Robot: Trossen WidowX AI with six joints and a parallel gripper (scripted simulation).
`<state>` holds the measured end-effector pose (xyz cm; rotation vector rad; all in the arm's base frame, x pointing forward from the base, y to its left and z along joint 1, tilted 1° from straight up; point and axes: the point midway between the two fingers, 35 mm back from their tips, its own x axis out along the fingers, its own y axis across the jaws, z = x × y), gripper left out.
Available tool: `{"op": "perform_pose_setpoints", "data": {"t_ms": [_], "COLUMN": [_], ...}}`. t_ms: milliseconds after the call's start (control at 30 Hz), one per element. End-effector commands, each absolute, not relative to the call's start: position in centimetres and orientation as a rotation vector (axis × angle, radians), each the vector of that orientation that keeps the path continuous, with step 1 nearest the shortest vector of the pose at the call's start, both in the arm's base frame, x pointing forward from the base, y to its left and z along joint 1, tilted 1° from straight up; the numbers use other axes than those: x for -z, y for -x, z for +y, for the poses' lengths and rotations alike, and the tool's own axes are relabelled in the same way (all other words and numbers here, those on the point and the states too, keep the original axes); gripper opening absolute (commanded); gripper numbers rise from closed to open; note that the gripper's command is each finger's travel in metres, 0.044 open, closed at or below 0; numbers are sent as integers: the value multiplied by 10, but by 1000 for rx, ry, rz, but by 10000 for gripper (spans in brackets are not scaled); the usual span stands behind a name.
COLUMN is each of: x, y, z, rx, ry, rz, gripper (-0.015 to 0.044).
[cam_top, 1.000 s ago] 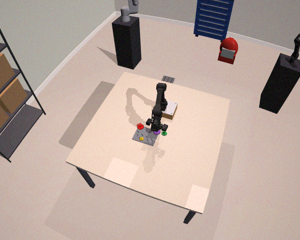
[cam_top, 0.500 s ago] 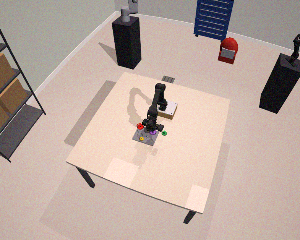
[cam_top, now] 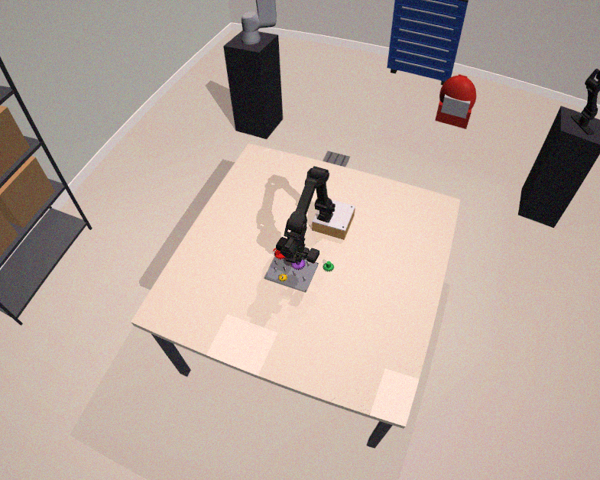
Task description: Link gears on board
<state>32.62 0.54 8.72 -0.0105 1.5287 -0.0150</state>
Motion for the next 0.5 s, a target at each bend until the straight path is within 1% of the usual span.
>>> {"op": "perform_pose_setpoints", "data": {"t_ms": [0, 467], "x": [-82, -75], "y": [-327, -329], "z": [-5, -40], "rx": [13, 15], "ry": [15, 21], "rz": [1536, 1537], "gripper": [0, 0]}}
